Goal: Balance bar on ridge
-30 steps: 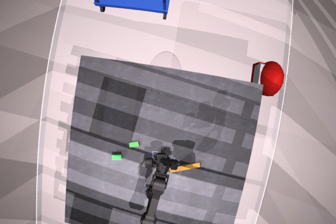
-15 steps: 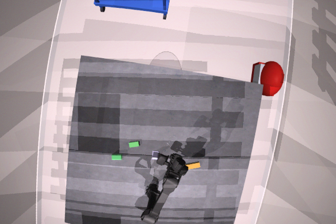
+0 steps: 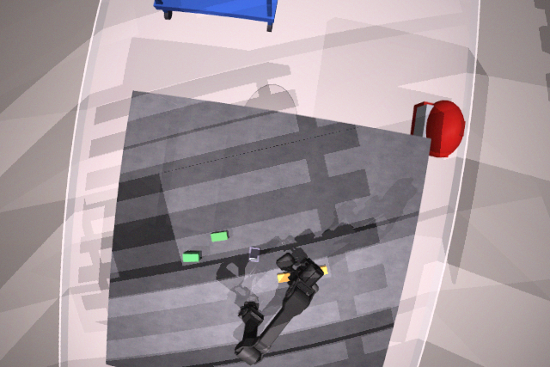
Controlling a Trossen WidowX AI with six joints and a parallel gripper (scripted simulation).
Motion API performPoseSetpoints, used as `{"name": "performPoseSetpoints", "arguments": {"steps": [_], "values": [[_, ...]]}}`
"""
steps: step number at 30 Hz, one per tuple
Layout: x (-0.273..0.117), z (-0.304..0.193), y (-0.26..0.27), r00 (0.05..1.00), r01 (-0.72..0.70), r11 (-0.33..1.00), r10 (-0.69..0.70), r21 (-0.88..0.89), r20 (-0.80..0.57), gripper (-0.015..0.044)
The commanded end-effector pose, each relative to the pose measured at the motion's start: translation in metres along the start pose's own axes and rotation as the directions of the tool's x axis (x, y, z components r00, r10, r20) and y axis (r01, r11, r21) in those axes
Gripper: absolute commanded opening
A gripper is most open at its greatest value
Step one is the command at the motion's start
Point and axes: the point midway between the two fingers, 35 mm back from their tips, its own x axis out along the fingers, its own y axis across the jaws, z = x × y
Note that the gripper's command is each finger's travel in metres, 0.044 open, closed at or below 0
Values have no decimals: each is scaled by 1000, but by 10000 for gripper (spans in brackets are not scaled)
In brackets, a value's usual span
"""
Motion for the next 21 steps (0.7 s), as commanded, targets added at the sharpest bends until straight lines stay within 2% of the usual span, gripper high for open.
{"name": "performPoseSetpoints", "arguments": {"steps": [1,15,21], "values": [[4,3,-17,1000,21,994,-19,104,-18,315],[21,5,-82,993,94,884,-53,458,-102,315],[26,5,-85,993,98,876,-54,473,-106,315]]}}
